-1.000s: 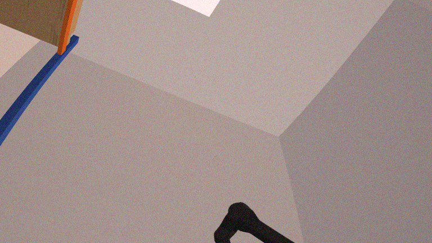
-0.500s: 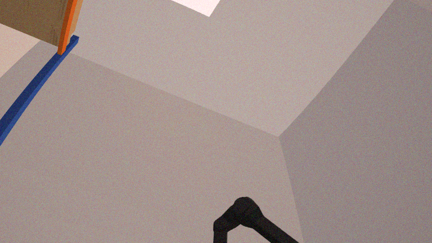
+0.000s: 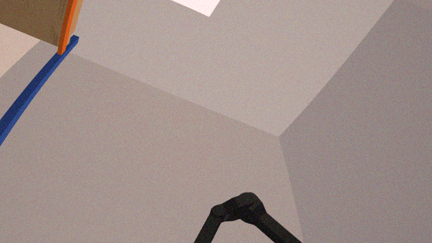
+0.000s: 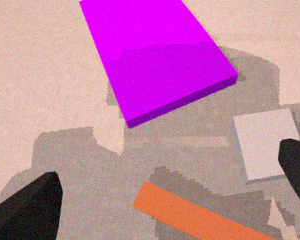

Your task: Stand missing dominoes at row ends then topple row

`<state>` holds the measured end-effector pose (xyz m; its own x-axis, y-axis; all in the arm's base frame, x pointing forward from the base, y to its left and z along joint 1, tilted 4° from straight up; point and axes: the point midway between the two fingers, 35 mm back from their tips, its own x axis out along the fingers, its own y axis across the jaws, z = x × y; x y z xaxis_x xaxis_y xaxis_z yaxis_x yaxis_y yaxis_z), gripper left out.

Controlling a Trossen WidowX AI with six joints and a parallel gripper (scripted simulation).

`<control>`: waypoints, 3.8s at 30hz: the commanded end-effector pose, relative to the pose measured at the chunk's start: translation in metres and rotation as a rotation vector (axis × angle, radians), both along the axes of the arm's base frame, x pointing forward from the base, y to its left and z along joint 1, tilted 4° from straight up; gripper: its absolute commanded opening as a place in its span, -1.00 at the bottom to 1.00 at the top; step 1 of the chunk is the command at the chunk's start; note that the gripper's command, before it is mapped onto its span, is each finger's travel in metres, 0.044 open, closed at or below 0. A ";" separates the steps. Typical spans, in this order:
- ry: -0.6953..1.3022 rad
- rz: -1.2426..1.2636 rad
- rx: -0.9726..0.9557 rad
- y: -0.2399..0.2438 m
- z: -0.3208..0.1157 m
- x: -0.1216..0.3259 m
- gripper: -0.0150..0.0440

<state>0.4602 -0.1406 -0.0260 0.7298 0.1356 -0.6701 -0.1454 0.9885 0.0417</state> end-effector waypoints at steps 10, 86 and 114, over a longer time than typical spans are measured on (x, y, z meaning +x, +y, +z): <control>0.641 0.102 -0.262 0.033 0.059 -0.024 1.00; 0.805 0.158 -0.289 0.040 0.068 -0.046 -0.13; 0.758 0.631 -0.480 0.143 0.120 -0.162 -0.13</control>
